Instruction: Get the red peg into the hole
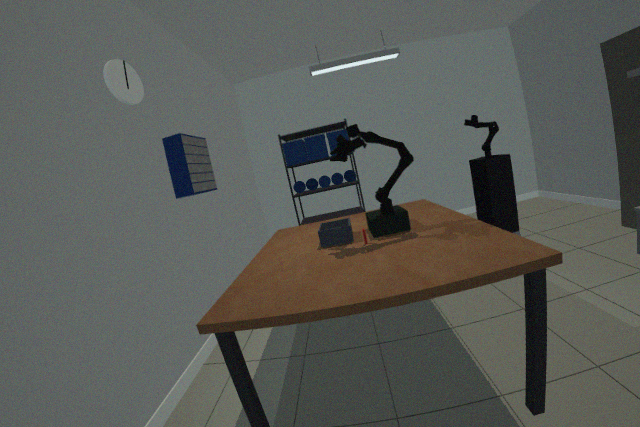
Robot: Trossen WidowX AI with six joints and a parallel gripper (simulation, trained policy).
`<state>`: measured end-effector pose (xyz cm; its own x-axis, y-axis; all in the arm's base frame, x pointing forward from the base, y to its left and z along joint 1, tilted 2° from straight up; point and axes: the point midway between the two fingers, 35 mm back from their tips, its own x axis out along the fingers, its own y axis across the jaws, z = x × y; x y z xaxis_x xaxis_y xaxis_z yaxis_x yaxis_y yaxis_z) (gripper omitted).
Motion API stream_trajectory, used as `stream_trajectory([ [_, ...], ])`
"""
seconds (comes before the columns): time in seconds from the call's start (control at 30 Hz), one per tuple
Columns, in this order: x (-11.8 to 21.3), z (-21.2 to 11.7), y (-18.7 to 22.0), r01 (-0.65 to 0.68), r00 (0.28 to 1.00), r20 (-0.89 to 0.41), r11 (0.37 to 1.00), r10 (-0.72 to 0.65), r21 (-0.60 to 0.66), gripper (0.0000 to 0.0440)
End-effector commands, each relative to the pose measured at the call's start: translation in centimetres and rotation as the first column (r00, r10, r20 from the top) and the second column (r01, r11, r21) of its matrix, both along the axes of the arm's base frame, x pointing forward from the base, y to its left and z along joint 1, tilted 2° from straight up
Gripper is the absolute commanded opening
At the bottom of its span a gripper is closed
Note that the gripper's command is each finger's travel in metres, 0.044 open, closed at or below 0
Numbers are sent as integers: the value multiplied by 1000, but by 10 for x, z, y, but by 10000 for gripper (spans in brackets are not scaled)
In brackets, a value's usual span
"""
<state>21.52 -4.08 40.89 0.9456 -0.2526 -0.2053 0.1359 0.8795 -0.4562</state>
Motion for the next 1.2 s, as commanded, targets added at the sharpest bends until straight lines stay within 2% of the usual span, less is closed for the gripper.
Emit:
stream_trajectory([
  [0.0, 9, -23, 2, 14, 997, -81, 998, -9, 66, 440],
  [0.3, 21, -86, 13, 102, 949, -315, 964, -21, 244, 440],
  [0.57, 19, -137, 27, 246, 856, -515, 906, -38, 344, 440],
  [0.87, 5, -188, 45, 457, 696, -715, 813, -73, 362, 440],
  [1.17, -14, -228, 68, 668, 489, -862, 693, -133, 272, 440],
])
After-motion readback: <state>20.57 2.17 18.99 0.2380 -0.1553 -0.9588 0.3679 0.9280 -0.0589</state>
